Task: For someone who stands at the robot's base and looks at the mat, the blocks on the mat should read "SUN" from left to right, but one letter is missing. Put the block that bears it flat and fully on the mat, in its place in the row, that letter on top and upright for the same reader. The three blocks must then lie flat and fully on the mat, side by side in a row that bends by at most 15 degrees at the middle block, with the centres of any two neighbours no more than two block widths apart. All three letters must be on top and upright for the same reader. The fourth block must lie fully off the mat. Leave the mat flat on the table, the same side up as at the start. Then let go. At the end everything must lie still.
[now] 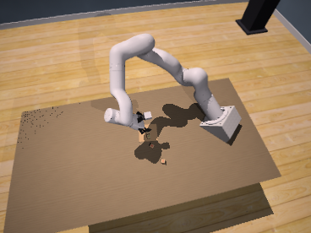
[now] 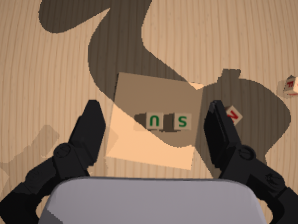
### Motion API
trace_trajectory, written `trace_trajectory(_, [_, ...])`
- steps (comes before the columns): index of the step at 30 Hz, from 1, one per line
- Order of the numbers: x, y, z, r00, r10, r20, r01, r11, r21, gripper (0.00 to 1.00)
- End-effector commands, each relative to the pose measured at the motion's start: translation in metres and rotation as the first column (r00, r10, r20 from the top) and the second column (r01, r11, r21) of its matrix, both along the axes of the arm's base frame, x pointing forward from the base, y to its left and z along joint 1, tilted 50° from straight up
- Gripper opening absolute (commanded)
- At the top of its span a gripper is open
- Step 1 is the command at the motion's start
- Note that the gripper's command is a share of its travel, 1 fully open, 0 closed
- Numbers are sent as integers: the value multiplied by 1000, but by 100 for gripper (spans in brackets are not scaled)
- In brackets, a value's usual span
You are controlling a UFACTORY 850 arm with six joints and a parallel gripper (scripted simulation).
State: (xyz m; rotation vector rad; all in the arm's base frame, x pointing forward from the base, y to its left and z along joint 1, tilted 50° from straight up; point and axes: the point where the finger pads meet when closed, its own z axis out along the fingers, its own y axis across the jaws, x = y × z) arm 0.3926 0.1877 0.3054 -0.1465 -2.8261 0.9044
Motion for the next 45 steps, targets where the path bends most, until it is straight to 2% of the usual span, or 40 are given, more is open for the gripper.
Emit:
trace_trajectory(1, [1, 3, -6, 996, 84, 19, -83, 996, -29, 100])
trace_trajectory(8, [5, 16, -23, 939, 340, 57, -332, 937, -110, 100])
trace_trajectory(10, [5, 16, -23, 939, 340, 57, -332, 937, -110, 100])
trace_trajectory(11, [7, 23, -29, 898, 436, 64, -424, 895, -138, 100])
trace_trajectory(14, [7, 29, -33, 867, 493, 66, -479, 864, -153, 100])
trace_trajectory(19, [7, 48, -43, 757, 650, 65, -630, 752, -194, 100])
trace_trajectory(25, [3, 76, -56, 591, 805, 50, -778, 585, -228, 100])
trace_trajectory(27, [3, 76, -56, 591, 805, 50, -778, 585, -228, 100])
trace_trajectory(30, [-3, 94, -64, 475, 879, 35, -850, 468, -241, 100])
trace_trajectory(32, [-4, 96, -65, 461, 887, 33, -857, 455, -243, 100])
trace_trajectory(45, [-4, 96, -65, 461, 887, 33, -857, 455, -243, 100])
